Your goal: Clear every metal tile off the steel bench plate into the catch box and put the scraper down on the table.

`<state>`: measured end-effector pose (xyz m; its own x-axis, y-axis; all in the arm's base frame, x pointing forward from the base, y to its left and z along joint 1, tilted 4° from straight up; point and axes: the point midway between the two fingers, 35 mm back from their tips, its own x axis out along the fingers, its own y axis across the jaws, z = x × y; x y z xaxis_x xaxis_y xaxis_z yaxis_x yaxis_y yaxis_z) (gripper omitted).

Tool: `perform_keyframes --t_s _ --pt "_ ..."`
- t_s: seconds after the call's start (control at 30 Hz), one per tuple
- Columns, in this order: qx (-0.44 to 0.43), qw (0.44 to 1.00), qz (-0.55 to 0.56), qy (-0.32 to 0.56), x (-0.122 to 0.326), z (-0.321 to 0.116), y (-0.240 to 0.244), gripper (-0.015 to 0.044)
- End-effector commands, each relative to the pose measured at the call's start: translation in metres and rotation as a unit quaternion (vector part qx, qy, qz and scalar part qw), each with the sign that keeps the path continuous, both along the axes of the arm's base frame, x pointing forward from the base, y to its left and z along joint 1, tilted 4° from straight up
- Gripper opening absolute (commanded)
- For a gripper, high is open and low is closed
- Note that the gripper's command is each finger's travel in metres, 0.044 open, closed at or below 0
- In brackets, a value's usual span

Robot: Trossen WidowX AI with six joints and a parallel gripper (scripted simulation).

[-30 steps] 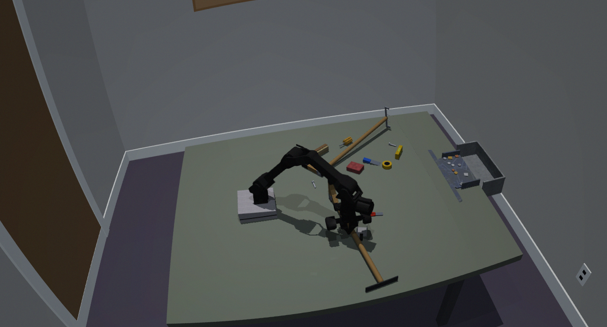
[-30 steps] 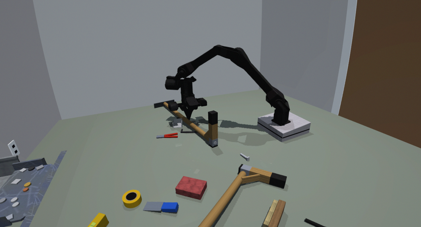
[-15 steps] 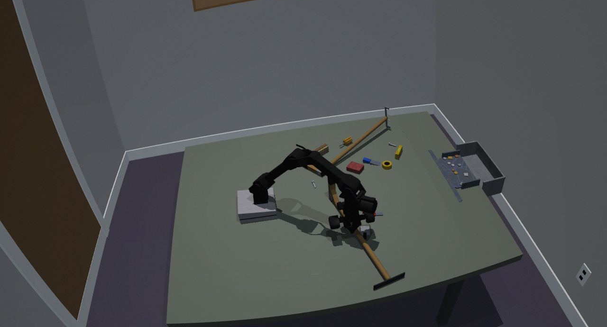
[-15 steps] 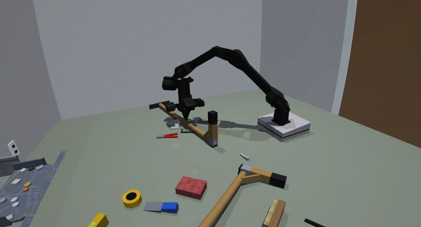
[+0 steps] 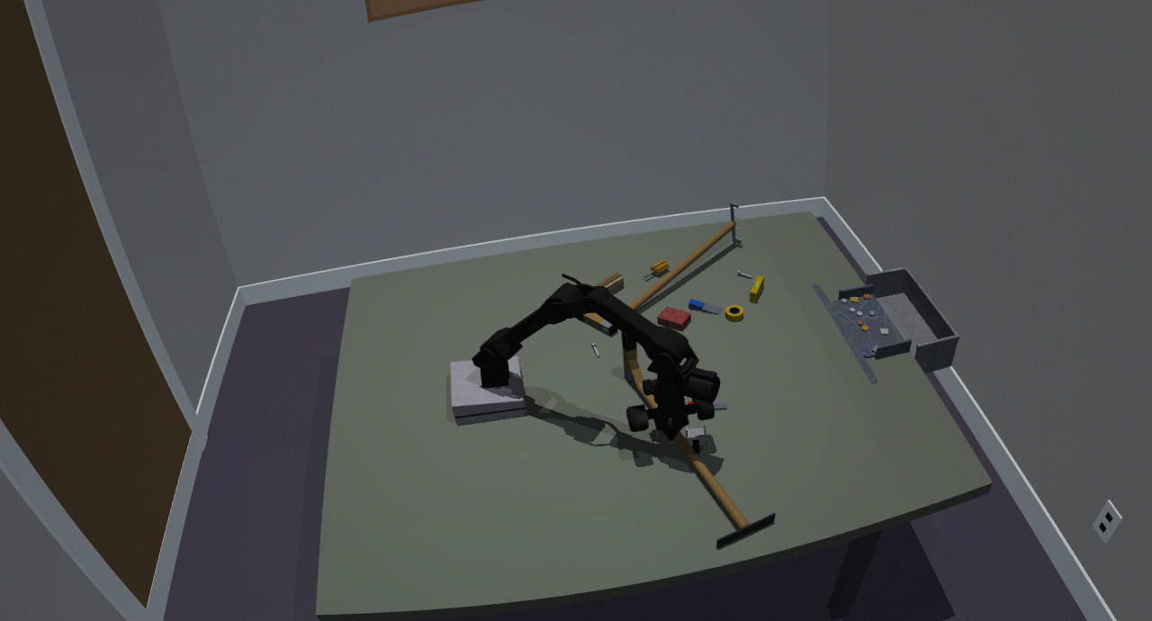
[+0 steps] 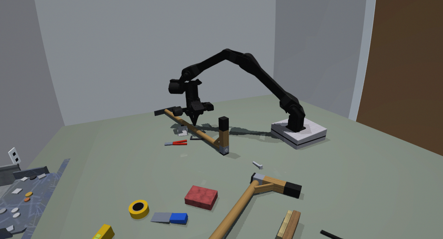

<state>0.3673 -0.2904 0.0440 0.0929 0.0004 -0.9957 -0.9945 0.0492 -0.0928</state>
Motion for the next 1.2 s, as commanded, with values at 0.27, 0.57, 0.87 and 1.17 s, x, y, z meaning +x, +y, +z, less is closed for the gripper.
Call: perform_keyframes --t_s 0.27,0.57,0.87,1.17 --pt "-0.003 1.000 0.001 -0.003 -0.002 0.045 -0.003 0.0000" --pt "-0.003 1.000 0.001 -0.003 -0.007 0.077 -0.001 0.0000" --pt "-0.005 1.000 0.022 -0.003 -0.020 0.101 -0.001 0.0000" --pt "-0.011 0.995 0.096 -0.001 -0.056 0.135 0.000 0.0000"
